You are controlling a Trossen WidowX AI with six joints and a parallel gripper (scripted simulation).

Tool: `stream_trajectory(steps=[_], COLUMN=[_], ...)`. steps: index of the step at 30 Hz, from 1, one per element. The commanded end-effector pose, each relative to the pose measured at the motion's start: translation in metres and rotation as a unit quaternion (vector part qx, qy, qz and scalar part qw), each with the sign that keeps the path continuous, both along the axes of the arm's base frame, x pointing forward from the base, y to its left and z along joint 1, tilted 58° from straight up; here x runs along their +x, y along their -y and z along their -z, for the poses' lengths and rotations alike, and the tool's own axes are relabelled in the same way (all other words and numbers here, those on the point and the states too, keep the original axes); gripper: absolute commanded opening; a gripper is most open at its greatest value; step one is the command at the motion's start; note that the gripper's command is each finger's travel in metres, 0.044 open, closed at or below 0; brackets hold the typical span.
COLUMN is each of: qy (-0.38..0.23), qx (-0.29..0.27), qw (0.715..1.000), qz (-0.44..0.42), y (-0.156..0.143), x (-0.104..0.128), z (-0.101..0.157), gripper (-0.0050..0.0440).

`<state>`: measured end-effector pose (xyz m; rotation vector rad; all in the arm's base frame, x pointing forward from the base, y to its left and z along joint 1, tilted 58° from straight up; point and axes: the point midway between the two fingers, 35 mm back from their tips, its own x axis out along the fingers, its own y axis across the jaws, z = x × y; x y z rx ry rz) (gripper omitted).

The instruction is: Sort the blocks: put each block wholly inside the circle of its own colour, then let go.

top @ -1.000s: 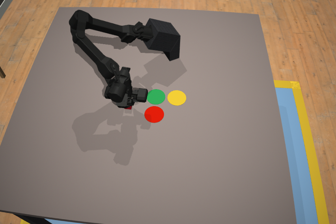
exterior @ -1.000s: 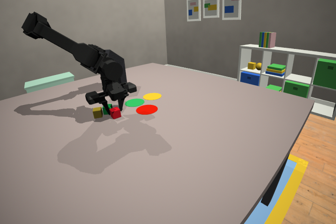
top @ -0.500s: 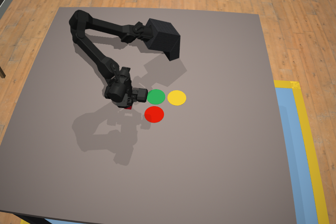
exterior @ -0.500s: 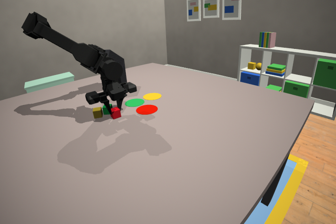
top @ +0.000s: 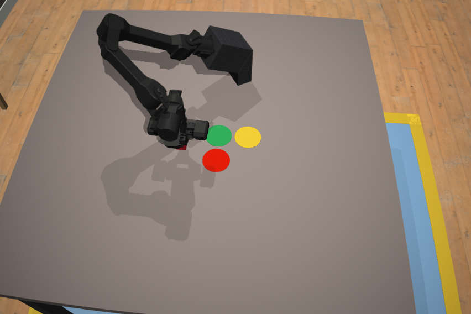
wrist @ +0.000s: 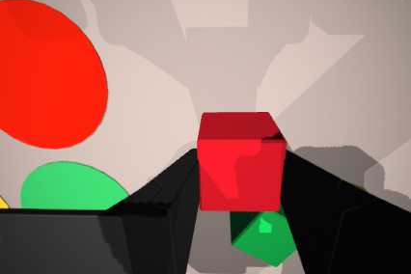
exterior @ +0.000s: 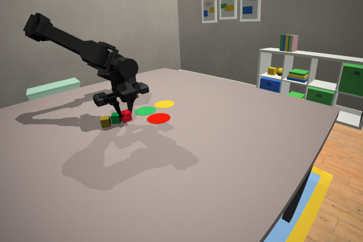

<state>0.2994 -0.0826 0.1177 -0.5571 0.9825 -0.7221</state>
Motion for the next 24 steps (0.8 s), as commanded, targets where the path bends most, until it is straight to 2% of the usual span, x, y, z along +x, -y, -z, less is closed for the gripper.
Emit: stream_trajectory(steps=[1,24], qy=[0.009,0.013], qx=[0.004,-0.004], qw=[1.000,1.000], qz=[0.002,0.000], y=[-0.012,-0.060], x=[-0.002,-0.031], z=[-0.012,-0.051], gripper=[0.0105,0.0105])
